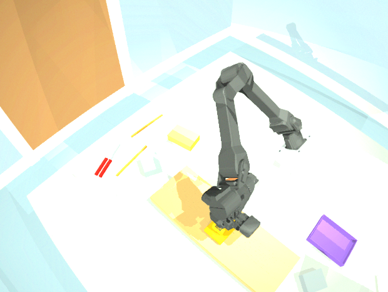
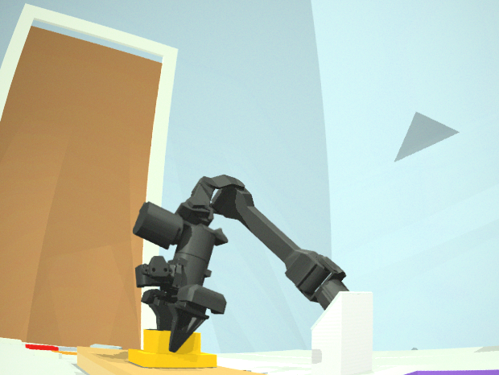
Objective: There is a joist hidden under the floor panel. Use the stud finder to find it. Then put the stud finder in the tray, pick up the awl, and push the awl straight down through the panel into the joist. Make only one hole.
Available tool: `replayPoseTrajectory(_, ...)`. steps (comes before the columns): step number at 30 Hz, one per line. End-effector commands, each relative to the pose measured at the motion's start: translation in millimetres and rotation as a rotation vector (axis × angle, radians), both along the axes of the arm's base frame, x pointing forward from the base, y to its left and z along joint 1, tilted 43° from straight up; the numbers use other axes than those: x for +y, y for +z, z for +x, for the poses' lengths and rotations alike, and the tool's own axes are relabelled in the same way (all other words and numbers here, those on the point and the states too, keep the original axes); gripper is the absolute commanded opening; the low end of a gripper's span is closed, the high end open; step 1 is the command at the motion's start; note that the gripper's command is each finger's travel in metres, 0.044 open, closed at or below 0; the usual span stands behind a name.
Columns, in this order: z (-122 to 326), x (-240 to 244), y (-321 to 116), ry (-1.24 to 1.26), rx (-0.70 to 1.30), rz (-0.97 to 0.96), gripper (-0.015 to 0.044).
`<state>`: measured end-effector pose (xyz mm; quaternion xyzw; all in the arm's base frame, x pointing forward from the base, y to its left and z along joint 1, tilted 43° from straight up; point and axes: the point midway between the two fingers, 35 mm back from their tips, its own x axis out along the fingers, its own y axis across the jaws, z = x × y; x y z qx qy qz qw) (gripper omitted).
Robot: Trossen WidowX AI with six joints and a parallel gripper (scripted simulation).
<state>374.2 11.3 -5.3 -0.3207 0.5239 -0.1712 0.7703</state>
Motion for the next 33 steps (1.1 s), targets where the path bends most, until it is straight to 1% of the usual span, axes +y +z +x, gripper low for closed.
replayPoseTrajectory(1, 1.2, -8.2, 6.7, -0.003, -0.003, -0.005, 0.0000)
replayPoseTrajectory(33, 5.3, -49.7, 45.1, -0.003, -0.003, -0.007, 0.0000)
